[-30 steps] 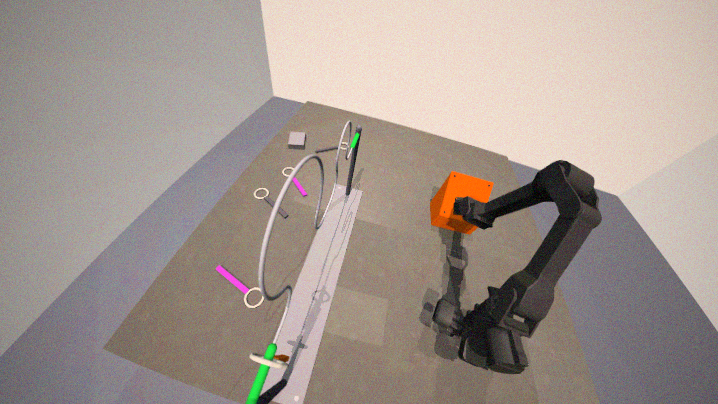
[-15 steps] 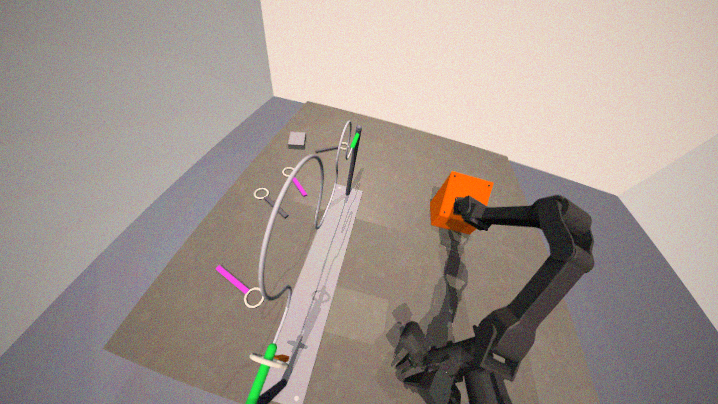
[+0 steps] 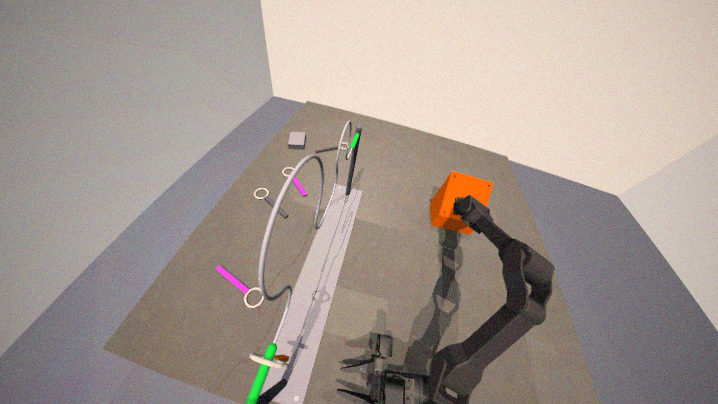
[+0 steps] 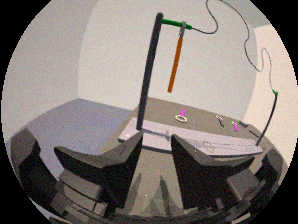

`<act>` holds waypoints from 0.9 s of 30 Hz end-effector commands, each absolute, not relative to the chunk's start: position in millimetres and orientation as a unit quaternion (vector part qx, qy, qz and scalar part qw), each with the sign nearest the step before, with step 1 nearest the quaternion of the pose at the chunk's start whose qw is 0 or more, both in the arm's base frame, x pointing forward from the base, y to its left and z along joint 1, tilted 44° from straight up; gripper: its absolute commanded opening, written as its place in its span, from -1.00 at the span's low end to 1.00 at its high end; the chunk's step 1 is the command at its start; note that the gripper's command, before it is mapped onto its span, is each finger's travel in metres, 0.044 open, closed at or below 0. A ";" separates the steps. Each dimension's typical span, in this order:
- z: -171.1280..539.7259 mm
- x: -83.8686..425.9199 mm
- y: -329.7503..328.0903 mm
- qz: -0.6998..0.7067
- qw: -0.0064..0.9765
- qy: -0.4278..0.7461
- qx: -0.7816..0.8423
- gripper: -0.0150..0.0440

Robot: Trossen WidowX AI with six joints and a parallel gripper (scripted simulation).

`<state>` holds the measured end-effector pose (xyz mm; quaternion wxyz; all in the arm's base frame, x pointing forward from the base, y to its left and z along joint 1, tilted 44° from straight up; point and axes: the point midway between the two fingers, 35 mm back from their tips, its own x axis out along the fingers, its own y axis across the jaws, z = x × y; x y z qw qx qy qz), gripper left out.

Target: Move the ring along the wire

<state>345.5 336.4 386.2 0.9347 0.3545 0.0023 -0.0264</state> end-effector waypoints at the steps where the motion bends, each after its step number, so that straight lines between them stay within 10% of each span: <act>1: 383.2 356.9 330.7 -0.085 0.915 -0.034 0.393 0.05; 27: 414.8 408.8 281.7 -0.084 0.916 -0.037 0.391 0.05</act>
